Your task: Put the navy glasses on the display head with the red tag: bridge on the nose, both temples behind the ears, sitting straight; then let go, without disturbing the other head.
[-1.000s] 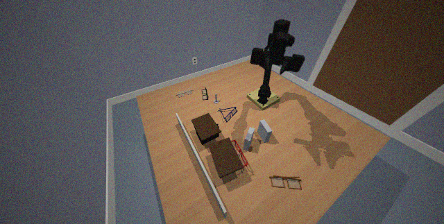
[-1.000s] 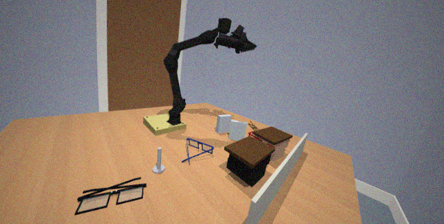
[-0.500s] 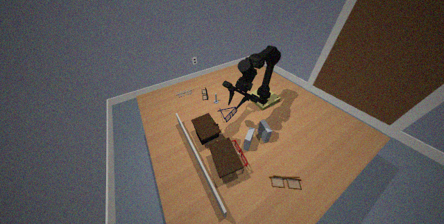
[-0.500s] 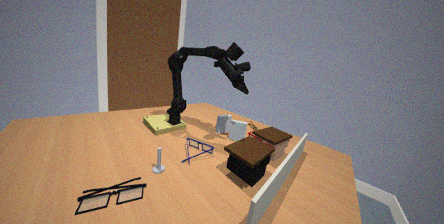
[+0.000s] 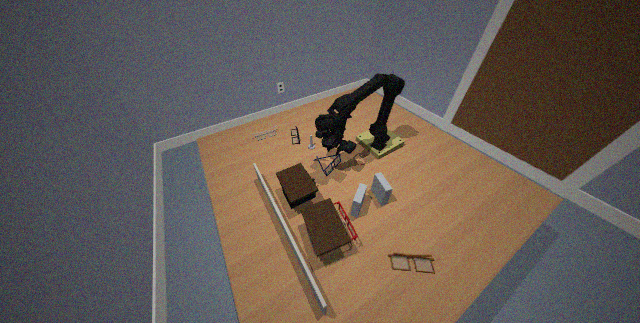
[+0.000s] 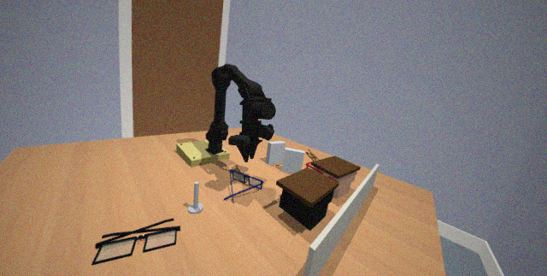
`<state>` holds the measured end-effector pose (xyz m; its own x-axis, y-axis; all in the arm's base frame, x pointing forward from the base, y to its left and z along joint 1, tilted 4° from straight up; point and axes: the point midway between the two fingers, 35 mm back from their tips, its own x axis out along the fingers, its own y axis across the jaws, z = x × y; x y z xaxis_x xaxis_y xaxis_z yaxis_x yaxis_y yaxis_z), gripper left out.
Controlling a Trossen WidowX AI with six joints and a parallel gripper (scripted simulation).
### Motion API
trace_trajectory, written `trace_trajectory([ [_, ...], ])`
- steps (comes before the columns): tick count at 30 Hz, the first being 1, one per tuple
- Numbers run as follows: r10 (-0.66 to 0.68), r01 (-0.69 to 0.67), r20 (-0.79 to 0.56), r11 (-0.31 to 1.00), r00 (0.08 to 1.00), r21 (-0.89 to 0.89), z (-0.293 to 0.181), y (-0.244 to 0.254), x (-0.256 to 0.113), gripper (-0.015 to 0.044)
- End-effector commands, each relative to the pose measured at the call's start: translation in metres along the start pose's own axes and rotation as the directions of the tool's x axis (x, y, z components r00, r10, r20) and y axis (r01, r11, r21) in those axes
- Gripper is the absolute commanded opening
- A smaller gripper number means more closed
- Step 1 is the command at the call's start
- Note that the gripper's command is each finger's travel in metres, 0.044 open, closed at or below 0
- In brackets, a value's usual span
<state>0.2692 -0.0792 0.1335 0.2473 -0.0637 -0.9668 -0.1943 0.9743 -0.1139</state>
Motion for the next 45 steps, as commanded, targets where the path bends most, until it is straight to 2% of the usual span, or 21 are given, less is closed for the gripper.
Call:
trace_trajectory([
  [1, 0.077, -0.070, -0.130, 0.996, 0.988, 0.054, -0.040, -0.002, 0.021, 0.0200],
  [7, 0.080, -0.073, -0.135, 0.996, 0.988, 0.057, -0.040, -0.002, 0.022, 0.0200],
  [10, 0.080, -0.073, -0.135, 0.996, 0.988, 0.057, -0.040, -0.002, 0.022, 0.0121],
  [23, 0.080, -0.073, -0.135, 0.996, 0.988, 0.057, -0.040, -0.002, 0.025, 0.0120],
  [45, 0.080, -0.073, -0.134, 0.996, 0.988, 0.057, -0.042, 0.004, 0.060, 0.0120],
])
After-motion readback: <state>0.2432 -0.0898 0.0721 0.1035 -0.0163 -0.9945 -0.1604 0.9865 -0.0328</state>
